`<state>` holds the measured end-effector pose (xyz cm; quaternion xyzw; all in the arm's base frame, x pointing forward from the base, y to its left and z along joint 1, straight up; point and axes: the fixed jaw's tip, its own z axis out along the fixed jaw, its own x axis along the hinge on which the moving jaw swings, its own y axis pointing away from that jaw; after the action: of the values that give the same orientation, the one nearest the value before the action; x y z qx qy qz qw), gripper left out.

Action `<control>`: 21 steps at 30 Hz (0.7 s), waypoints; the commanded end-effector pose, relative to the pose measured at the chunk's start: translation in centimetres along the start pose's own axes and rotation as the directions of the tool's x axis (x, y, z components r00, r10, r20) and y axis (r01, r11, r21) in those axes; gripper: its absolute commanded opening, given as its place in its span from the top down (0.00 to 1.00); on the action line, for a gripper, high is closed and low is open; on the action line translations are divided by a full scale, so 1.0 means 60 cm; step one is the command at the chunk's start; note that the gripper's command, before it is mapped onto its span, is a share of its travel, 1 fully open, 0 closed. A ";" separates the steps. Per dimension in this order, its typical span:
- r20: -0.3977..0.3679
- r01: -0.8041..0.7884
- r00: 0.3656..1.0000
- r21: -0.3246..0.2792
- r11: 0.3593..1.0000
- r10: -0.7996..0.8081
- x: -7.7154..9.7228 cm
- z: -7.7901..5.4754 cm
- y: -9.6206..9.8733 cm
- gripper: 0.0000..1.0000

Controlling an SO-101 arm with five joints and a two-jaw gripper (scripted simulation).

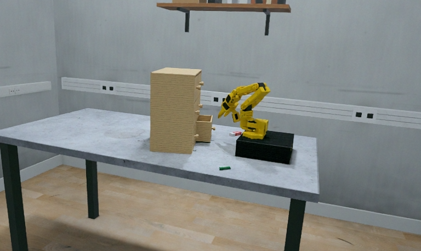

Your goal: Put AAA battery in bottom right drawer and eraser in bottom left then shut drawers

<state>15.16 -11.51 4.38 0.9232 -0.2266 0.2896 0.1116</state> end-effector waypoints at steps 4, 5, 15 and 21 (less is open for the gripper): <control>0.034 -0.059 0.998 0.009 0.998 0.059 -0.008 -0.026 -0.004 0.79; 0.041 -0.069 0.997 0.009 0.998 0.069 -0.010 -0.030 -0.004 0.79; 0.097 -0.146 0.985 0.005 0.989 0.145 -0.032 -0.057 -0.007 0.79; 0.108 -0.162 0.981 0.003 0.987 0.160 -0.037 -0.062 -0.008 0.79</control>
<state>11.91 -9.17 5.72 0.9185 -0.3041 0.2426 0.0708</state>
